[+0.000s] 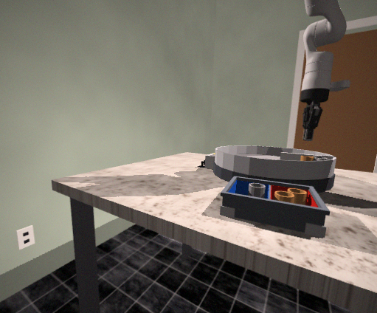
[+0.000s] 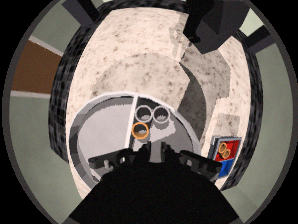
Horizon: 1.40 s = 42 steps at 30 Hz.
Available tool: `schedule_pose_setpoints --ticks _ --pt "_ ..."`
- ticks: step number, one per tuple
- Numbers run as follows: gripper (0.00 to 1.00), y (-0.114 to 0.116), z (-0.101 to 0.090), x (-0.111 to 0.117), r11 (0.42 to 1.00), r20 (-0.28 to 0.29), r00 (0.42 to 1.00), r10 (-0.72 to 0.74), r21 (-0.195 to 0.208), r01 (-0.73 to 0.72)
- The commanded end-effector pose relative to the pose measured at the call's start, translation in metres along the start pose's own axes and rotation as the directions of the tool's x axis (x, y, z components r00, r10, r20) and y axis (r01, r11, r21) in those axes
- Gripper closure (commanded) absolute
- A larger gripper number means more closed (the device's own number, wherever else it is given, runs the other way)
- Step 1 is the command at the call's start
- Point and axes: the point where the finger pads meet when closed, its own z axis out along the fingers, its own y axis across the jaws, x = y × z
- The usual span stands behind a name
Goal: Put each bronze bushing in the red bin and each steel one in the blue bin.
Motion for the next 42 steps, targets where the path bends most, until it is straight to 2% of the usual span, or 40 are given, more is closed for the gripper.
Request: schedule_pose_setpoints --ticks 1,11,16,21,26,29,34,42 --pt "0.82 -0.022 0.006 0.013 0.999 -0.022 0.999 0.045 0.017 -0.045" --pt "0.82 -0.022 0.006 0.013 0.999 -0.022 0.999 0.045 0.017 -0.045" --pt "0.82 -0.022 0.02 0.012 0.999 -0.021 0.999 0.044 0.017 -0.043" --pt "0.82 -0.022 0.02 0.012 0.999 -0.021 0.999 0.044 0.017 -0.043" --pt "0.82 -0.022 0.035 0.013 0.999 -0.021 0.999 0.044 0.017 -0.044" --pt "0.82 -0.022 0.035 0.013 0.999 -0.021 0.999 0.044 0.017 -0.044" --pt "0.82 -0.023 0.05 0.014 0.999 -0.022 0.999 0.045 0.018 -0.045" --pt "0.82 -0.023 0.05 0.014 0.999 -0.022 0.999 0.045 0.018 -0.045"
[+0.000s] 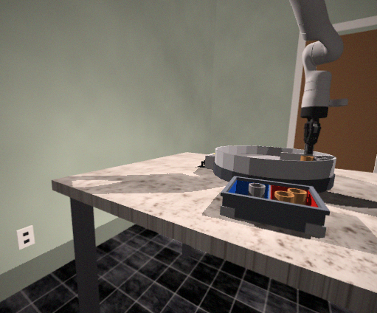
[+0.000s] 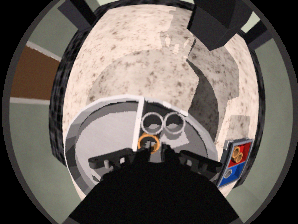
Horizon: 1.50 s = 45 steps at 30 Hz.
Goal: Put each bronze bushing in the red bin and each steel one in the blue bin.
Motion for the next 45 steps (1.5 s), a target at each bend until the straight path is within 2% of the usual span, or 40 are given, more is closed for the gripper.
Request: schedule_pose_setpoints --ticks 1,37,45 --pt "0.82 -0.001 0.0 0.0 1.0 -0.001 1.0 0.001 0.001 -0.001" --pt "0.82 -0.001 0.027 0.0 1.0 -0.001 1.0 0.001 0.001 -0.001" --pt "0.82 -0.001 0.027 0.0 1.0 -0.001 1.0 0.001 0.001 -0.001"
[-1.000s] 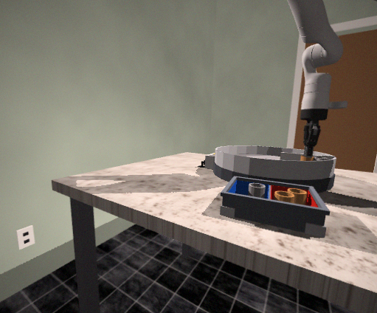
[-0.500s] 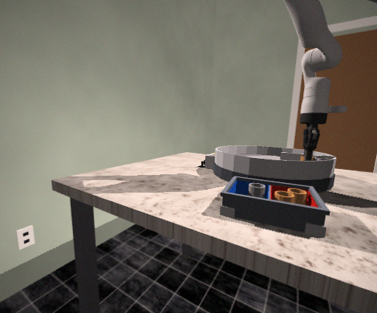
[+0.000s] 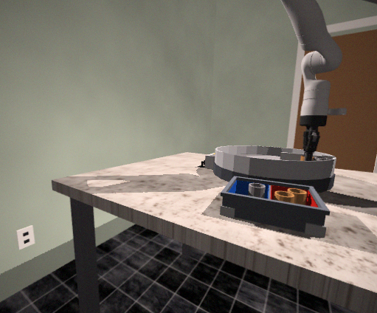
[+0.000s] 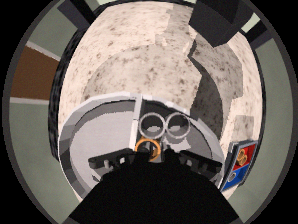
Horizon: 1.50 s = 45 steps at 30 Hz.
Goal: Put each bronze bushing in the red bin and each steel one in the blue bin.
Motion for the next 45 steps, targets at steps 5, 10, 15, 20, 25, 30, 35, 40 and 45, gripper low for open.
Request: schedule_pose_setpoints --ticks 5,10,15,20,25,30,35,40,45 --pt "1.0 -0.0001 -0.0002 -0.0001 1.0 0.0 1.0 0.0 0.0 0.0" --pt "1.0 -0.0001 -0.0002 -0.0001 1.0 0.0 1.0 0.0 0.0 0.0" --pt "1.0 0.0024 -0.0001 -0.0006 1.0 0.001 1.0 -0.002 -0.006 0.002" --pt "1.0 0.0024 -0.0001 -0.0006 1.0 0.001 1.0 -0.002 -0.006 0.002" --pt "1.0 0.0024 -0.0001 -0.0006 1.0 0.001 1.0 -0.002 -0.006 0.002" --pt "1.0 0.0024 -0.0001 -0.0006 1.0 0.001 1.0 -0.002 -0.006 0.002" --pt "1.0 0.0026 -0.0001 -0.0007 1.0 0.002 1.0 -0.002 -0.006 0.002" --pt "1.0 0.0026 -0.0001 -0.0007 1.0 0.002 1.0 -0.002 -0.006 0.002" --pt "1.0 0.0026 -0.0001 -0.0007 1.0 0.002 1.0 -0.002 -0.006 0.002"
